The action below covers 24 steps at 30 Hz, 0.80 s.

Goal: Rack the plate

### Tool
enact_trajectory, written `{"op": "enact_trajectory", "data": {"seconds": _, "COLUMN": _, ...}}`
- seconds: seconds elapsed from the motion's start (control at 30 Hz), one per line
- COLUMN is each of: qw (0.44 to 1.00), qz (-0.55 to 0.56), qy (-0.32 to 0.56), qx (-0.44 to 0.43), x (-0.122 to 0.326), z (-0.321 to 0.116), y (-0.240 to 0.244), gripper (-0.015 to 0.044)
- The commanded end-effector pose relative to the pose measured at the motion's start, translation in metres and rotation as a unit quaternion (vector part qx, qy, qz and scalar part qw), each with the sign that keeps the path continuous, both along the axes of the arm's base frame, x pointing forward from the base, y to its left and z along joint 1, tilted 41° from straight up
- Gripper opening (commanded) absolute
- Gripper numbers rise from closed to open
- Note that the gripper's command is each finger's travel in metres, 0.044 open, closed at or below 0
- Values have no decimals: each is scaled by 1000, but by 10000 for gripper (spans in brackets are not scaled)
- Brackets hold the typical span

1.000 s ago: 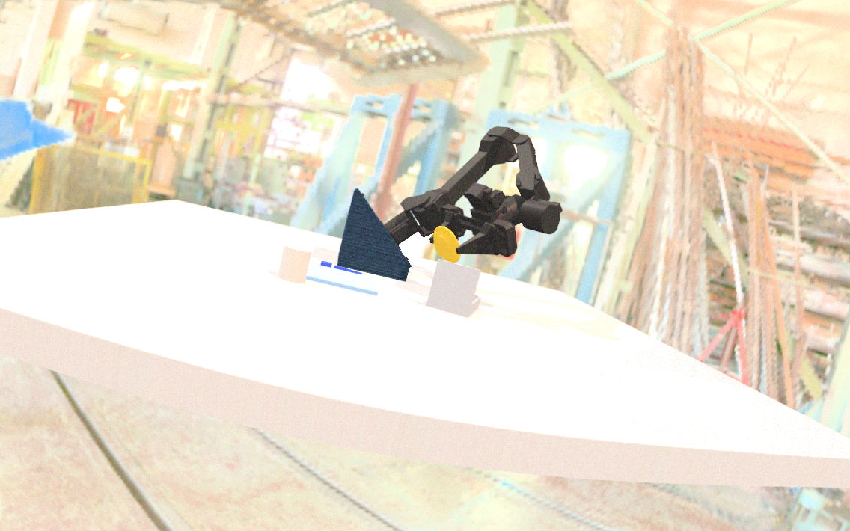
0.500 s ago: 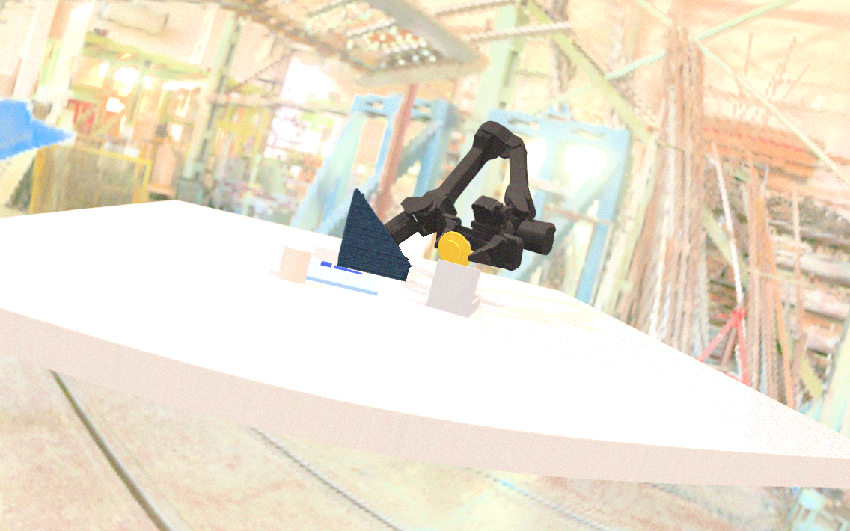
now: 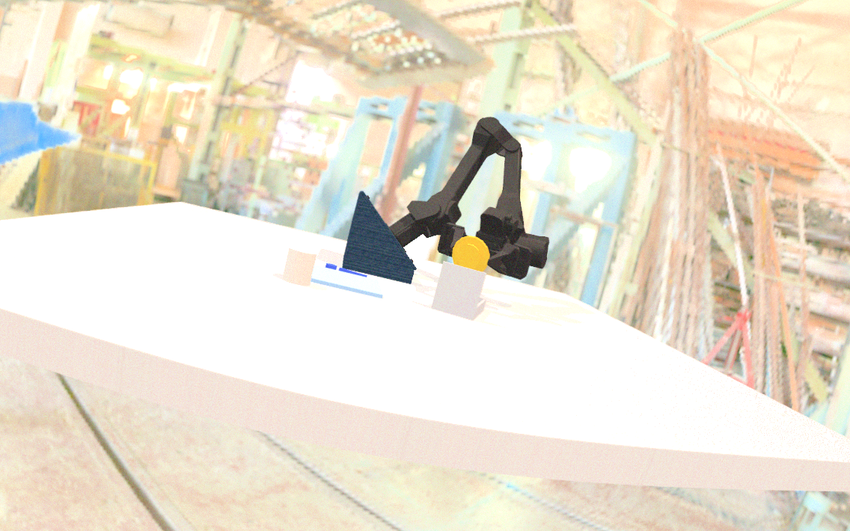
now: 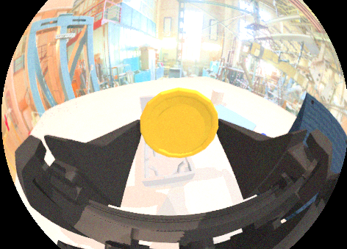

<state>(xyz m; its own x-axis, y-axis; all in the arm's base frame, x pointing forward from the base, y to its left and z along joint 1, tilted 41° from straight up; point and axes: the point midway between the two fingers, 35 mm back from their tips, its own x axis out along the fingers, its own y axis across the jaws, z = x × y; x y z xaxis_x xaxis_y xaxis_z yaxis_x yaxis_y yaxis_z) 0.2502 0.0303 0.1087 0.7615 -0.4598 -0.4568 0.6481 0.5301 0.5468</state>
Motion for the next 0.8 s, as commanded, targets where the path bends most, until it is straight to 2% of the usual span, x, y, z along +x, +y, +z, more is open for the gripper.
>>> {"op": "enact_trajectory", "data": {"seconds": 0.0, "qw": 999, "qz": 7, "qy": -38, "qx": -20, "x": -7, "z": 3, "y": 3, "gripper": 0}}
{"op": "enact_trajectory", "data": {"seconds": 0.3, "qw": 993, "qz": 14, "qy": -108, "qx": -42, "x": -21, "z": 9, "y": 9, "gripper": 0}}
{"op": "enact_trajectory", "data": {"seconds": 0.77, "qw": 993, "qz": 14, "qy": -109, "qx": -42, "x": -17, "z": 5, "y": 13, "gripper": 0}}
